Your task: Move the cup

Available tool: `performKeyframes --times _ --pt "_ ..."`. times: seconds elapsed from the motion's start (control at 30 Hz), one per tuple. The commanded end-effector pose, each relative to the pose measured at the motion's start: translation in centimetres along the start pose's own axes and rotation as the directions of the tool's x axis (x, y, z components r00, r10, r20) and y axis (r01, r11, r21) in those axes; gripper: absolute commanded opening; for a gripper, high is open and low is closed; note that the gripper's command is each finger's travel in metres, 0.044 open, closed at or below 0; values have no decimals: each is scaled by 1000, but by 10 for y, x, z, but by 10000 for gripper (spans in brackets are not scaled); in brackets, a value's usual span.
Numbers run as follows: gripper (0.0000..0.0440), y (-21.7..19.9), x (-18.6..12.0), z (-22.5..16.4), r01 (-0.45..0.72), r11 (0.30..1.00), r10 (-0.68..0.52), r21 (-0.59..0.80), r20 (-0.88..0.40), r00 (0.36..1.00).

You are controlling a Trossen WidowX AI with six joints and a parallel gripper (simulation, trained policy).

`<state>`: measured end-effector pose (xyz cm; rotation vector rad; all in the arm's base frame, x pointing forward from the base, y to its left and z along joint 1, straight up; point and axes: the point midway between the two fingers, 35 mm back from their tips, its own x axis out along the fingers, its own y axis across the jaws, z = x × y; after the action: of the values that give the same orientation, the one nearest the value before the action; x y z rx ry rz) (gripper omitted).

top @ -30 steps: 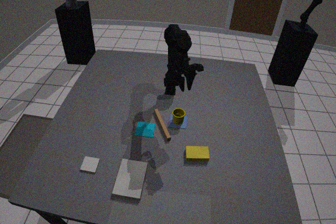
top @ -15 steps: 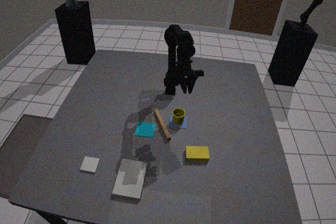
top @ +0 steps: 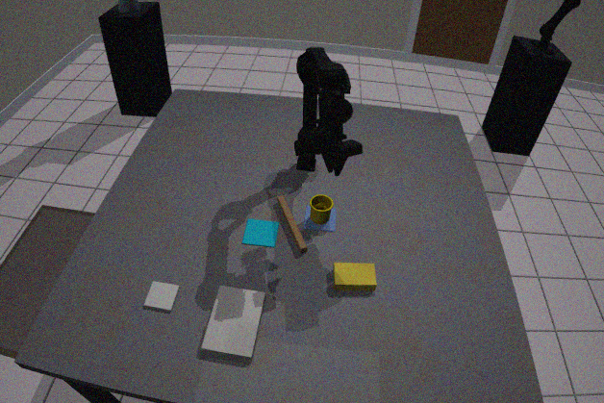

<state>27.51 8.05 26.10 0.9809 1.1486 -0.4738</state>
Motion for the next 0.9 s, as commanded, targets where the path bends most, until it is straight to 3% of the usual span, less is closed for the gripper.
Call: performKeyframes --times 0.0,0.87 --pt "148 -9 10 1 77 996 -77 34 -12 997" --pt "171 -68 57 3 449 883 -443 136 -78 893"
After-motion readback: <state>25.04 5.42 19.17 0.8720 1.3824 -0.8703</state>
